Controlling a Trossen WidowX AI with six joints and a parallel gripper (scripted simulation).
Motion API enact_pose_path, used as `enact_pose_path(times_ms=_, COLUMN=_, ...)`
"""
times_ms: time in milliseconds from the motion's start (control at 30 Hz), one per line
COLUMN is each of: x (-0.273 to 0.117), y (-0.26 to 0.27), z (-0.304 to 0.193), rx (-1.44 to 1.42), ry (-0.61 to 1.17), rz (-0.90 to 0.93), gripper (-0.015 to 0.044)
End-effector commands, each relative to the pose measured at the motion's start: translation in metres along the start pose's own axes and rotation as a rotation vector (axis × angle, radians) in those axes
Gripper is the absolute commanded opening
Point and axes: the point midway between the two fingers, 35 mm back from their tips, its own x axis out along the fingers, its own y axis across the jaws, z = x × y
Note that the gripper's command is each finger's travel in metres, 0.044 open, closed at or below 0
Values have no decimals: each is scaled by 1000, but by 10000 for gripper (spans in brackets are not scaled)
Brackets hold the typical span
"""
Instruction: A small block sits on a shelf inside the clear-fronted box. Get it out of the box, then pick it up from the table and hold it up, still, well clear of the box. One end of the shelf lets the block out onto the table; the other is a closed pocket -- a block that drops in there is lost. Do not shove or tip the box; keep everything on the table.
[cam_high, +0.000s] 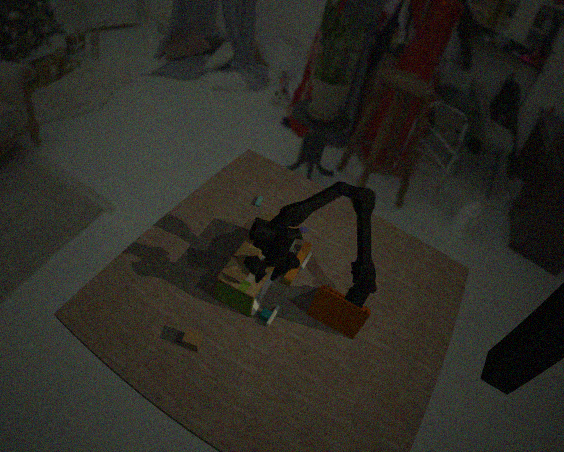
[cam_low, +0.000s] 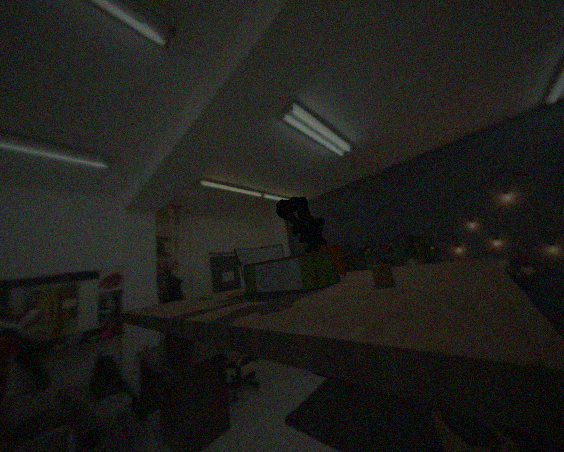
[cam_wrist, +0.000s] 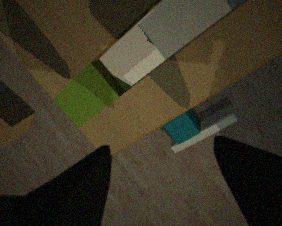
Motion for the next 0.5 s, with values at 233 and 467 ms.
enact_pose_path(times_ms=233, x=4, y=6, z=-25, rx=-1404, ry=-98, rz=-141, gripper=285)
enact_pose_path(times_ms=467, x=3, y=8, z=-33, rx=-1874, ry=-101, rz=-227, gripper=285)
